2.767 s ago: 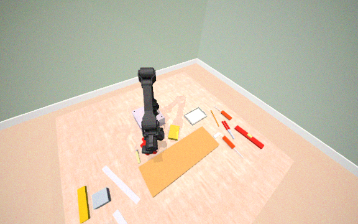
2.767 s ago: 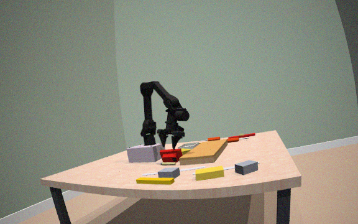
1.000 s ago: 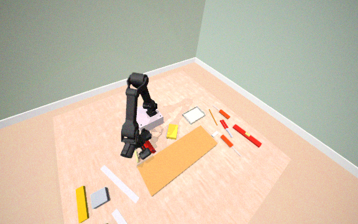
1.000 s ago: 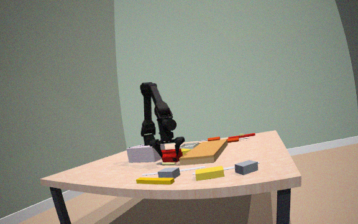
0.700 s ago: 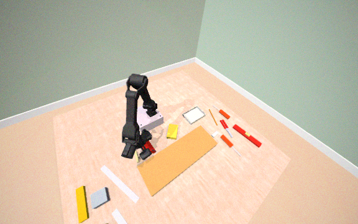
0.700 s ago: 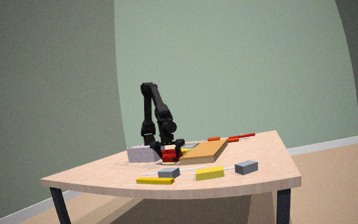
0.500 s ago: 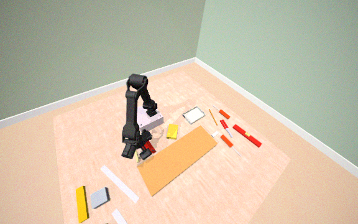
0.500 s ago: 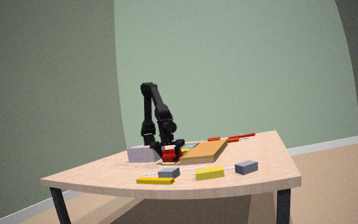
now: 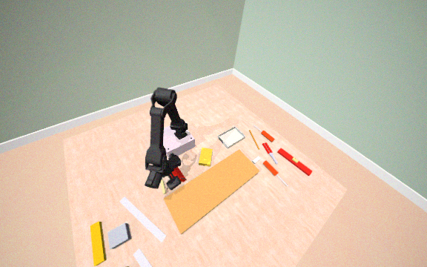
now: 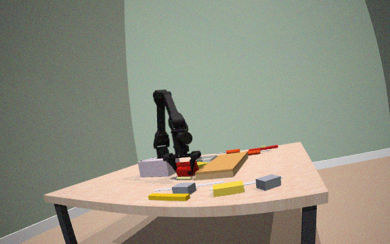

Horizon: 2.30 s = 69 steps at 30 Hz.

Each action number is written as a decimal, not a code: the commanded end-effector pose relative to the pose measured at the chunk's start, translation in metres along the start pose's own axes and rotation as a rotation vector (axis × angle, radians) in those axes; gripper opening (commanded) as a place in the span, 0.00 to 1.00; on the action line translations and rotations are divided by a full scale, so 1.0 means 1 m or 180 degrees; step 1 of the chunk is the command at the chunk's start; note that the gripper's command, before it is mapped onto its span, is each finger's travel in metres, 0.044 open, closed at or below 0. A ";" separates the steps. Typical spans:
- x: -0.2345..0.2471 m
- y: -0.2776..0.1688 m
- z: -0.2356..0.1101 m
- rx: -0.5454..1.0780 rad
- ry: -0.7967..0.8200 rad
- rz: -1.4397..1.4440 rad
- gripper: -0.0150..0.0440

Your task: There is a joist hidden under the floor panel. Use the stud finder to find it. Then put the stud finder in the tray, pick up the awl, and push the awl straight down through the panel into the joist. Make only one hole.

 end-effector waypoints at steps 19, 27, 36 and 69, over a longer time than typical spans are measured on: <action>-0.002 0.003 -0.048 0.0018 -0.0033 -0.0012 0.25; -0.001 0.005 -0.055 0.0028 -0.0032 -0.0012 0.25; -0.001 0.007 -0.053 0.0189 -0.0022 -0.0010 0.25; 0.000 0.015 -0.048 0.0869 -0.0023 0.0002 0.25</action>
Point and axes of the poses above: the point midway between the two fingers, 35 mm back from their tips, its own z axis out along the fingers, its own x axis across the jaws, y = z × x, the point moved 1 cm from there along -z, back along the fingers, and after that the axes turned 2 degrees about z, right-handed, at the moved point
